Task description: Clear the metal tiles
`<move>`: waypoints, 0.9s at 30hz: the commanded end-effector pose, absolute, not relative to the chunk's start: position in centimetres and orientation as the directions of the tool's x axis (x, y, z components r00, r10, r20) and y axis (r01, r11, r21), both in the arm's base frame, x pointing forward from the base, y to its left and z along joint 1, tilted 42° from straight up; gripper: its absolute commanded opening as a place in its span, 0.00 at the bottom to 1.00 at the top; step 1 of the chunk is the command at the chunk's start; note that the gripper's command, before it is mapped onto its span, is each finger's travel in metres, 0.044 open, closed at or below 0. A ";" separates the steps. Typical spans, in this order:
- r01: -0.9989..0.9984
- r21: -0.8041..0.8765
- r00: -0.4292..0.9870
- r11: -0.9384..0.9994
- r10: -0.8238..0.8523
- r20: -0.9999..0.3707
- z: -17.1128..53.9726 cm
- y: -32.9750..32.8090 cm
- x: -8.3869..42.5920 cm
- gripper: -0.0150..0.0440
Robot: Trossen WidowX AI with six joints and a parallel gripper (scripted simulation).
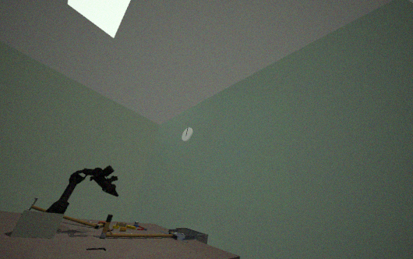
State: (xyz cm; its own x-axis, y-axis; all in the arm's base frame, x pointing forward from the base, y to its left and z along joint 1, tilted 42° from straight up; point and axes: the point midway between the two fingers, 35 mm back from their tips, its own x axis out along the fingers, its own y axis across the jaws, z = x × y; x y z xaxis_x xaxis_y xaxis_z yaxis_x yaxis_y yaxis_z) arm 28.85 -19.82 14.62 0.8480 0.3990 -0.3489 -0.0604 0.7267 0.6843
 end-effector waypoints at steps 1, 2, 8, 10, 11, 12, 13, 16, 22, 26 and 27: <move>-0.072 0.675 0.884 0.735 0.360 -0.299 16.7 -21.6 28.4 1.00; -0.073 0.674 0.891 0.736 0.351 -0.287 17.2 -22.0 28.2 1.00; -0.083 0.664 0.927 0.743 0.302 -0.222 19.7 -24.1 27.0 1.00; -0.088 0.665 0.935 0.741 0.292 -0.202 20.5 -24.6 26.6 1.00; -0.091 0.666 0.939 0.740 0.286 -0.190 20.9 -24.8 26.4 1.00; -0.095 0.667 0.943 0.739 0.281 -0.178 21.4 -25.1 26.2 1.00; -0.098 0.667 0.947 0.739 0.276 -0.166 21.8 -25.4 25.9 1.00; -0.109 0.667 0.957 0.737 0.260 -0.131 23.1 -26.1 25.2 1.00; -0.131 0.664 0.969 0.736 0.237 -0.072 25.4 -27.2 23.7 1.00; -0.134 0.664 0.970 0.736 0.234 -0.064 25.7 -27.3 23.5 1.00; -0.134 0.664 0.970 0.736 0.234 -0.064 25.7 -27.3 23.5 1.00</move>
